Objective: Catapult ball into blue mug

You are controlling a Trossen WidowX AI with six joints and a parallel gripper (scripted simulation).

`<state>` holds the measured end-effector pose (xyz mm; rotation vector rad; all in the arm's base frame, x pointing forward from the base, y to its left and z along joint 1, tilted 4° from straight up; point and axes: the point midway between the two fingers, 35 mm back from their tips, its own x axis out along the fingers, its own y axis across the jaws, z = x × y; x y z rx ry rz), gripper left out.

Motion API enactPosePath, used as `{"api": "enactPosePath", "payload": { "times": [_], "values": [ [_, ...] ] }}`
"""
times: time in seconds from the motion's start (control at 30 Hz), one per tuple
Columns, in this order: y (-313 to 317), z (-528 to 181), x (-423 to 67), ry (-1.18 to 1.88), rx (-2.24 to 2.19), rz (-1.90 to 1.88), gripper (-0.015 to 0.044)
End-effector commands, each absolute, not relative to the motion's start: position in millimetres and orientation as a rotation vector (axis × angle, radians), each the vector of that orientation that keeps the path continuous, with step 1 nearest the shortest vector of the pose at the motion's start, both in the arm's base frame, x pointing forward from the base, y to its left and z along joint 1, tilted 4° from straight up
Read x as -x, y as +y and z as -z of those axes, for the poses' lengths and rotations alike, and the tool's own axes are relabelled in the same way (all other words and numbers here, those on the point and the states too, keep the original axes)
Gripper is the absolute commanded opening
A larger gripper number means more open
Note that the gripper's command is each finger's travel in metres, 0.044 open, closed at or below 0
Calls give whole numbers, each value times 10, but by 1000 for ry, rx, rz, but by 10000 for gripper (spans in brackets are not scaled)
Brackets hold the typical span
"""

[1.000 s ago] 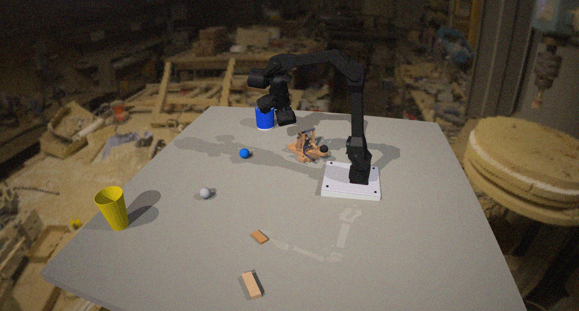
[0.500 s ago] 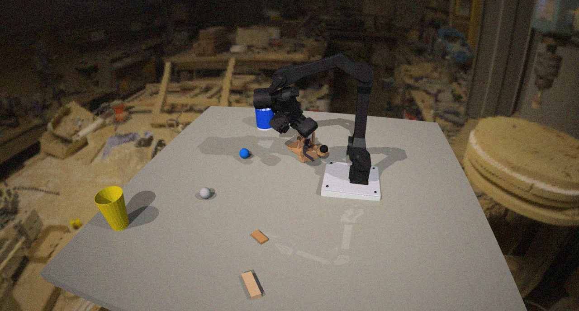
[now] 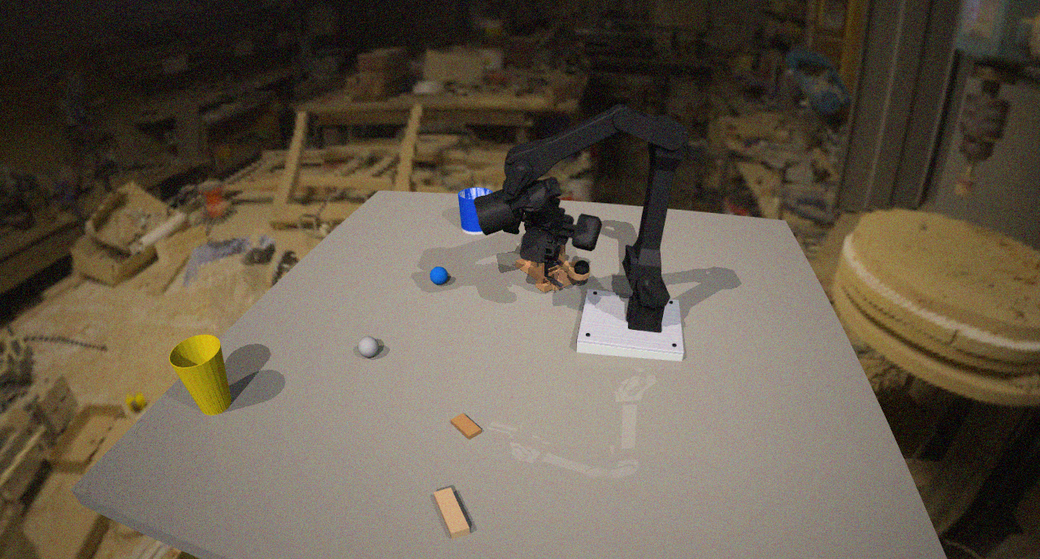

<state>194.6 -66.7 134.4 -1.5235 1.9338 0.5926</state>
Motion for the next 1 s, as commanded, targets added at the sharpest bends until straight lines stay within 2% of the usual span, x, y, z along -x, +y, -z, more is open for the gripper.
{"api": "enactPosePath", "payload": {
  "times": [0.0,0.97],
  "values": [
    [-668,-1340,-1894,1944,1577,-628,0],
    [-672,-920,-1936,1944,1577,-628,0]
  ]
}}
